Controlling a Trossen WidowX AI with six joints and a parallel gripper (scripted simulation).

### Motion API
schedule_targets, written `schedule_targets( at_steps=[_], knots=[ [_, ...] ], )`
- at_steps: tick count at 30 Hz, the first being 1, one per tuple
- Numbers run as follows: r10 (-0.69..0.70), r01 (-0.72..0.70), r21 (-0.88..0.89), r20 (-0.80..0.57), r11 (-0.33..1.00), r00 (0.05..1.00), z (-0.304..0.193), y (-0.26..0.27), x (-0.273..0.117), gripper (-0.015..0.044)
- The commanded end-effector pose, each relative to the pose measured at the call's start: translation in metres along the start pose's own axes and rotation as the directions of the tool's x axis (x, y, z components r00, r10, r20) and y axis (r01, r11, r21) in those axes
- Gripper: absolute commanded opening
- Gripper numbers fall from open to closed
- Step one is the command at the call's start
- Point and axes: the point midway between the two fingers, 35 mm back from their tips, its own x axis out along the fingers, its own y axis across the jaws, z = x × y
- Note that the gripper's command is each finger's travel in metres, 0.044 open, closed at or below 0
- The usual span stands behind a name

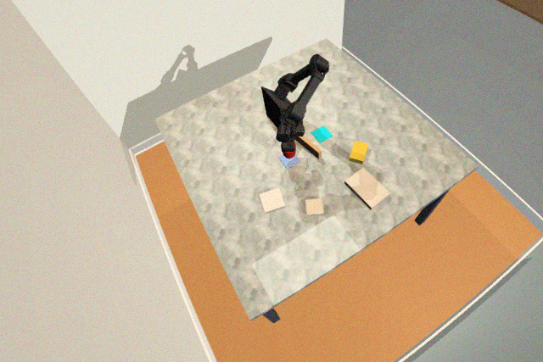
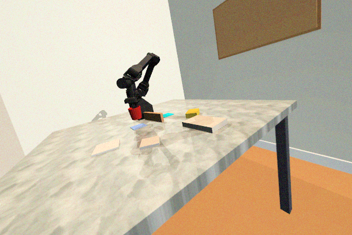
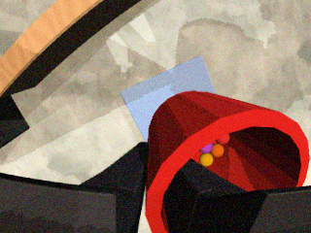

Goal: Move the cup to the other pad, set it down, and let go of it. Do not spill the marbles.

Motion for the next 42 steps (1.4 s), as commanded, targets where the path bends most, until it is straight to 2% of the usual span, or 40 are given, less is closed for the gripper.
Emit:
schedule_targets(
  at_steps=[1,6,27,42],
  knots=[
    [-0.004,0.004,-0.007,-0.003,1.000,1.000,0.000,-0.001,-0.016,0.0000],
    [-0.003,0.003,-0.006,-0.001,1.000,1.000,0.000,0.001,-0.030,0.0000],
    [-0.003,0.003,-0.001,0.003,1.000,1.000,0.001,0.001,-0.027,0.0000],
    [-0.002,0.002,-0.003,0.001,1.000,1.000,0.021,0.018,-0.028,0.0000]
  ],
)
